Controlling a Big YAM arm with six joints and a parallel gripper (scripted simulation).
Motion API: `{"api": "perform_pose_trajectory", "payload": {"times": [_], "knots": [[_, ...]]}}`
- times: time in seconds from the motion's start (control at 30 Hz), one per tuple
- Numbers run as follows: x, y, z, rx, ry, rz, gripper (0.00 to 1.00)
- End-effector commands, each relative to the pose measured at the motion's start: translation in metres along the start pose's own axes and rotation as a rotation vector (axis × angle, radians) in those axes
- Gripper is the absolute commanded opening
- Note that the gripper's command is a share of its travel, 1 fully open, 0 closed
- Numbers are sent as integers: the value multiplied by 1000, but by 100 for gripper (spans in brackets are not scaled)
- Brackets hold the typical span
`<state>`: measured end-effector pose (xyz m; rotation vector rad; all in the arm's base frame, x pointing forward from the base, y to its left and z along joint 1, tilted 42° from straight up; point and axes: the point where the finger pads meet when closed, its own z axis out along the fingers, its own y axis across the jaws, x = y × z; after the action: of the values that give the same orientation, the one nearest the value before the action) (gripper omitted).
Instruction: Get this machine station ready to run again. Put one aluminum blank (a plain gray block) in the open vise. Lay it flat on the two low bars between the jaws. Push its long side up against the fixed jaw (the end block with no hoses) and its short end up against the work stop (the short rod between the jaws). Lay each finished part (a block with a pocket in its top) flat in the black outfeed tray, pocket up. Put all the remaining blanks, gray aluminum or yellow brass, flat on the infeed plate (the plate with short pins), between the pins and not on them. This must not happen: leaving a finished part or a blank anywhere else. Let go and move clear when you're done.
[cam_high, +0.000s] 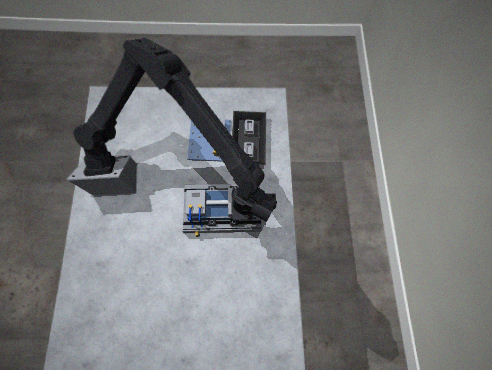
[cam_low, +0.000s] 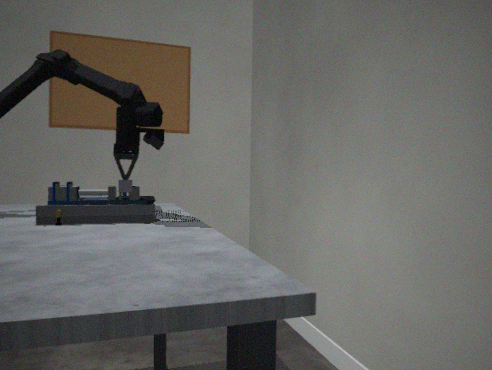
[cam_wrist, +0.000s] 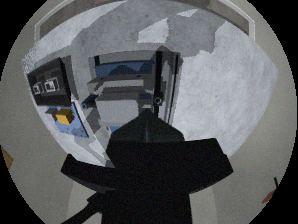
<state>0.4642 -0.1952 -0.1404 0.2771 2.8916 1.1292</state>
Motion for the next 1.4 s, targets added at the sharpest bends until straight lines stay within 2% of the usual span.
{"api": "perform_pose_trajectory", "payload": {"times": [0.0,0.87,1.37], "knots": [[-5,-19,-7,8,-31,3,0],[-1,-6,18,0,2,5,0],[-2,-5,24,1,4,1,0]]}}
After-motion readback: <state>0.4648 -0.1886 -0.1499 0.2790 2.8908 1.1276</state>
